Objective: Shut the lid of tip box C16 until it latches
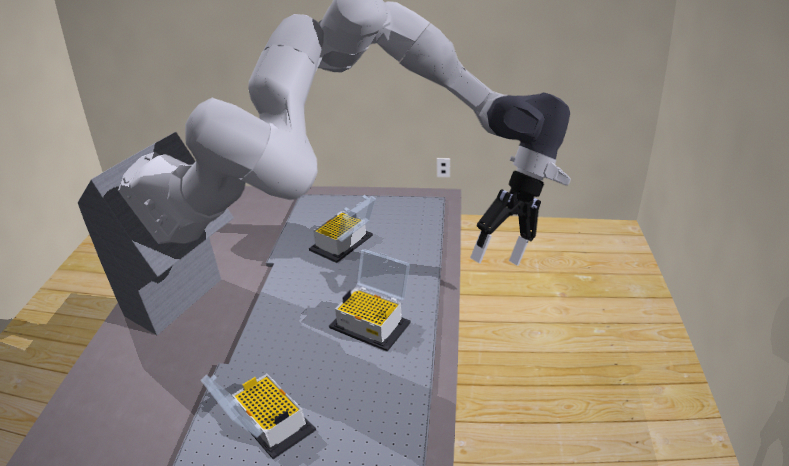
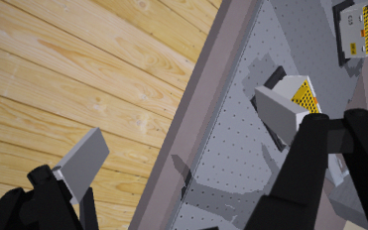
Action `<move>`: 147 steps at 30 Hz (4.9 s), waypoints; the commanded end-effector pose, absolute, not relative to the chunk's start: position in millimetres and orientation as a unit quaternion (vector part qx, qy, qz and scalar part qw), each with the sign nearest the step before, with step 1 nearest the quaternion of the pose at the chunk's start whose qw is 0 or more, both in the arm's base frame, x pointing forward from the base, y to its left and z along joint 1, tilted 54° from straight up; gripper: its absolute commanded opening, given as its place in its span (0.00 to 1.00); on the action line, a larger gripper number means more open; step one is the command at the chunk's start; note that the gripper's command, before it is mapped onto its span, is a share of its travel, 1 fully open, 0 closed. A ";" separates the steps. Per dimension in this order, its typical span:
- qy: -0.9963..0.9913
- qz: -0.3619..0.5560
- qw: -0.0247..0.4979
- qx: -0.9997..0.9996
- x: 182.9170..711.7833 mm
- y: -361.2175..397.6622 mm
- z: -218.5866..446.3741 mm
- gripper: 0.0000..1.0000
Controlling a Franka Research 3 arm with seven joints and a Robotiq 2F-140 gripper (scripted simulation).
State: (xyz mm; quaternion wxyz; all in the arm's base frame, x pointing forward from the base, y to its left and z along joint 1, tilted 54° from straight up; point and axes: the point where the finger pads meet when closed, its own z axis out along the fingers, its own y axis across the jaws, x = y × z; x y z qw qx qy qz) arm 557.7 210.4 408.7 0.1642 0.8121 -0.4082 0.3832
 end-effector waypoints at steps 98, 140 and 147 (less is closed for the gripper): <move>-0.261 0.624 0.180 0.714 314.3 454.4 170.2 1.00; -0.156 0.750 0.094 0.635 185.8 444.0 33.4 1.00; -0.151 0.756 0.089 0.631 170.7 436.1 15.2 1.00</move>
